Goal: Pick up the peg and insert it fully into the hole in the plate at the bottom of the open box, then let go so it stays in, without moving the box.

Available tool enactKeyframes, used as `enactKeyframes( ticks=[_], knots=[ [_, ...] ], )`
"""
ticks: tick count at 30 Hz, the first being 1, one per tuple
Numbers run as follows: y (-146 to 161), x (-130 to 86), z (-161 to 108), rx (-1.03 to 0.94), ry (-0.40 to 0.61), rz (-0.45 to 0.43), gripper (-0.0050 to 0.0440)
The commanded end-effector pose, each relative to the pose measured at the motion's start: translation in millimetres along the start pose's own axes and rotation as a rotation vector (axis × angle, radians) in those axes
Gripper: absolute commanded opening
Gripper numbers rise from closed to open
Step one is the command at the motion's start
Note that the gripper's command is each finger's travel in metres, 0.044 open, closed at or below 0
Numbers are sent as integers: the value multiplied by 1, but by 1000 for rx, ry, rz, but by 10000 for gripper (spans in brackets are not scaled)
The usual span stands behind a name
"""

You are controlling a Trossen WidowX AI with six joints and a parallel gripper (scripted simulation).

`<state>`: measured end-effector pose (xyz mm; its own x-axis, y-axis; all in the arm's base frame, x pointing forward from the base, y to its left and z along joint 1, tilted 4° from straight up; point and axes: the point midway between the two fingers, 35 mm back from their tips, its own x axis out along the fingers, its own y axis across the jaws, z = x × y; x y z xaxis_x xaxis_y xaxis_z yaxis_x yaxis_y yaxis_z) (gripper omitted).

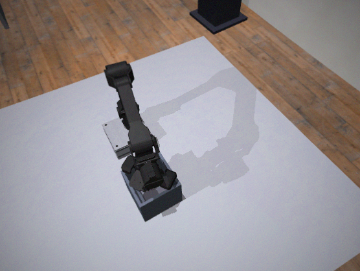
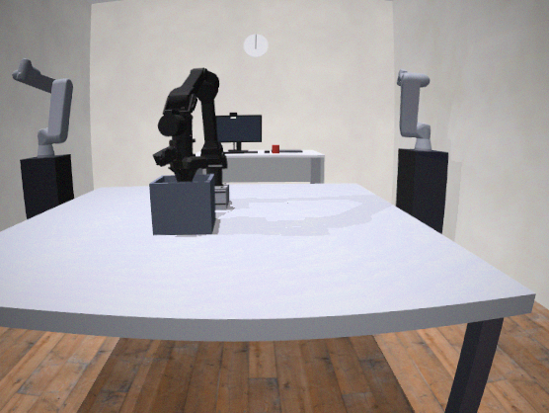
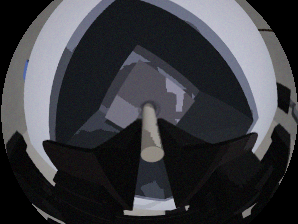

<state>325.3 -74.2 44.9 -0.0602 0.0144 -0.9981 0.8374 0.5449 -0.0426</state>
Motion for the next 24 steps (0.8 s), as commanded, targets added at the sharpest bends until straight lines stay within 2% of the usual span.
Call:
enactKeyframes(
  ticks=[1,24],
  knots=[
    [-1,4,0,-2,0,-6,0],
    [-1,26,0,-2,0,-6,0]
  ],
)
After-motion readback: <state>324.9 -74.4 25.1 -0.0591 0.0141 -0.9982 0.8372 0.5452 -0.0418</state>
